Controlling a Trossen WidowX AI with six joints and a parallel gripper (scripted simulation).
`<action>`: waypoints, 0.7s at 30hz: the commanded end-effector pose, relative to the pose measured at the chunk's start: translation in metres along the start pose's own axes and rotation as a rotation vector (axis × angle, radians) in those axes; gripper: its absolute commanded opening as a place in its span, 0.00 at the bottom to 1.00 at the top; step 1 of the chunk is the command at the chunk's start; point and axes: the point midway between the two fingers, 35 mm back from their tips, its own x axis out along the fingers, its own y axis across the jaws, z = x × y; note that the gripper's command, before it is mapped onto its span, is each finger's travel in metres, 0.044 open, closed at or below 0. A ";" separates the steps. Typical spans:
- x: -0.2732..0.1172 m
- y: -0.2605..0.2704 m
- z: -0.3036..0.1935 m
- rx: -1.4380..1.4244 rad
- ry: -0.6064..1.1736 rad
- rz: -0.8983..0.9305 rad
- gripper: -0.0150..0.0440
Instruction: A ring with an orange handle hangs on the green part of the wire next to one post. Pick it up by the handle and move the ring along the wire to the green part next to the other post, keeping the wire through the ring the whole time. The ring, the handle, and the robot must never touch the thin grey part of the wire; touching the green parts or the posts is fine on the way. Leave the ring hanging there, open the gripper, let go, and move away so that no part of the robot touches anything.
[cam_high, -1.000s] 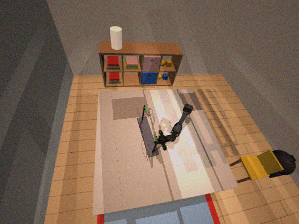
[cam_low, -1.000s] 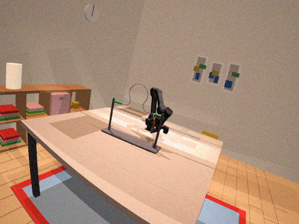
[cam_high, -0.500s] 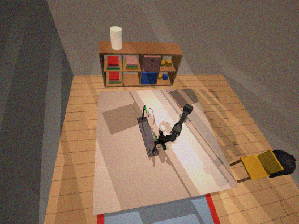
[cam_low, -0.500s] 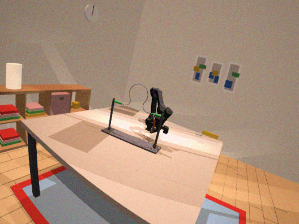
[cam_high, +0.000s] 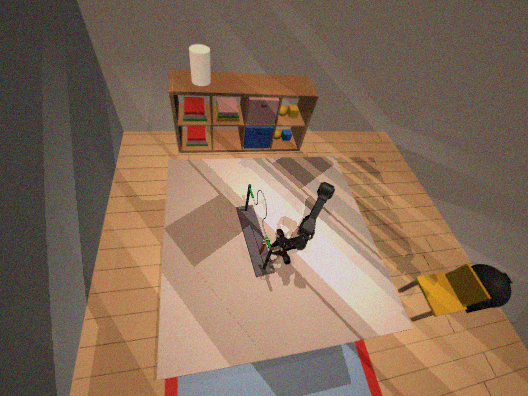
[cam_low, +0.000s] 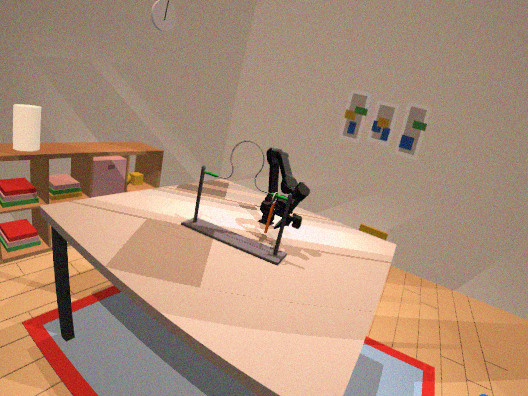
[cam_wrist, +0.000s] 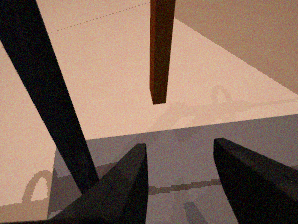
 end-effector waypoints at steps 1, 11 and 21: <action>-0.014 0.001 0.001 0.005 -0.003 -0.002 0.53; -0.038 -0.001 0.001 0.004 -0.008 -0.004 0.53; -0.038 -0.001 0.001 0.004 -0.008 -0.004 0.53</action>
